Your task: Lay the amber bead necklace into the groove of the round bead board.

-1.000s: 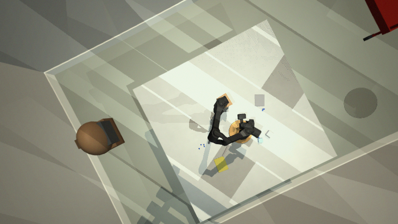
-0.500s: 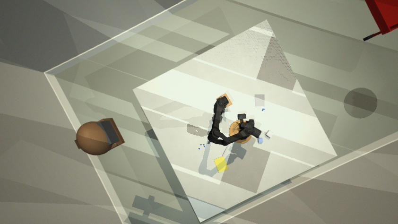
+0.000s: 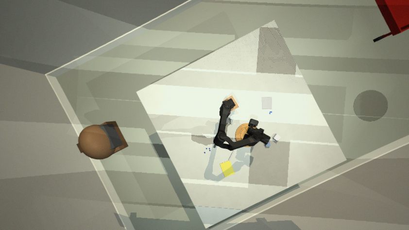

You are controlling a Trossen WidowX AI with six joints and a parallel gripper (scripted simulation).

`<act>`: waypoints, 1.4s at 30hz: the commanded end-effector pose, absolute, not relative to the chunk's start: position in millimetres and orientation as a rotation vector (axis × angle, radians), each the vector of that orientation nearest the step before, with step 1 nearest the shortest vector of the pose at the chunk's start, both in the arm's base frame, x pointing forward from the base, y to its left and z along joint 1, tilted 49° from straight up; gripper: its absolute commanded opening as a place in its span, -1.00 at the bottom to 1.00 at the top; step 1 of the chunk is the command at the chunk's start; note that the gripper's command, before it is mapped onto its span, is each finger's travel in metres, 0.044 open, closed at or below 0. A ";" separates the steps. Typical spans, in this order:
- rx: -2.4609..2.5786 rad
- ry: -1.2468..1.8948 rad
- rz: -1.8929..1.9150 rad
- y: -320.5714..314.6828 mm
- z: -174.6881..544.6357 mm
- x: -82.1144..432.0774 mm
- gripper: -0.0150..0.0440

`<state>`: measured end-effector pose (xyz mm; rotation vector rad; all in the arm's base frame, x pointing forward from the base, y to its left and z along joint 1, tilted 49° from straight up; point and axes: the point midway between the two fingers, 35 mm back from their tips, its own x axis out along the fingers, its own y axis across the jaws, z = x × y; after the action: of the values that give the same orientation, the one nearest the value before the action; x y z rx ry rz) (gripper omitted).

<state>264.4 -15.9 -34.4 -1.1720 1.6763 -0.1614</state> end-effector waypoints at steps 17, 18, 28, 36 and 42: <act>-0.978 1.600 -0.350 -15.7 -33.5 275.4 0.56; -0.979 1.600 -0.350 -16.5 -34.2 275.5 0.56; -0.980 1.603 -0.352 -28.4 -44.7 275.2 0.56; -0.982 1.605 -0.355 -38.1 -52.7 274.4 0.56; -0.974 1.605 -0.353 -36.8 -51.7 274.8 0.29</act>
<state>274.4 -37.2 -52.1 -0.9742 1.6064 -0.3534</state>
